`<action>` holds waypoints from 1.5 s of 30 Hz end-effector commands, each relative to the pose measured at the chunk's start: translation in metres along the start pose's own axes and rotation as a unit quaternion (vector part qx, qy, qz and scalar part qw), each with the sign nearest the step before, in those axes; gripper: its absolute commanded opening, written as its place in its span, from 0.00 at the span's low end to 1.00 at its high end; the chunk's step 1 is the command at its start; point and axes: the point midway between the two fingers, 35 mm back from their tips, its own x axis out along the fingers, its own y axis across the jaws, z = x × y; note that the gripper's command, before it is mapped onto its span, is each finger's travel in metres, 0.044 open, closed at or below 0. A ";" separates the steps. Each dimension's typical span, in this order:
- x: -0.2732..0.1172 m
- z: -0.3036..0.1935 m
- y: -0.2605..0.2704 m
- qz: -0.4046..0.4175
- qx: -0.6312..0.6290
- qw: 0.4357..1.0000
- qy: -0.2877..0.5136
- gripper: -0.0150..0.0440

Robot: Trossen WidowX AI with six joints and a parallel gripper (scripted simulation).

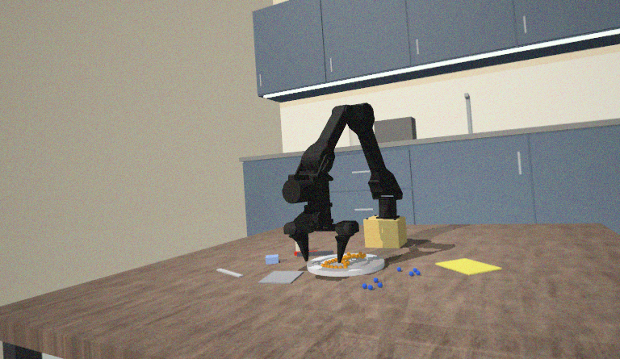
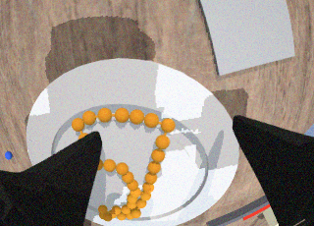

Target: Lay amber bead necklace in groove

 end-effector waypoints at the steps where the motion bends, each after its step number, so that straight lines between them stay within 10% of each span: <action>1: 0.000 0.000 0.000 0.001 -0.002 1.000 0.000 1.00; 42: 0.000 0.000 0.000 0.001 -0.002 1.000 0.000 1.00; 45: -0.010 -0.003 0.001 0.001 0.057 0.998 0.000 0.87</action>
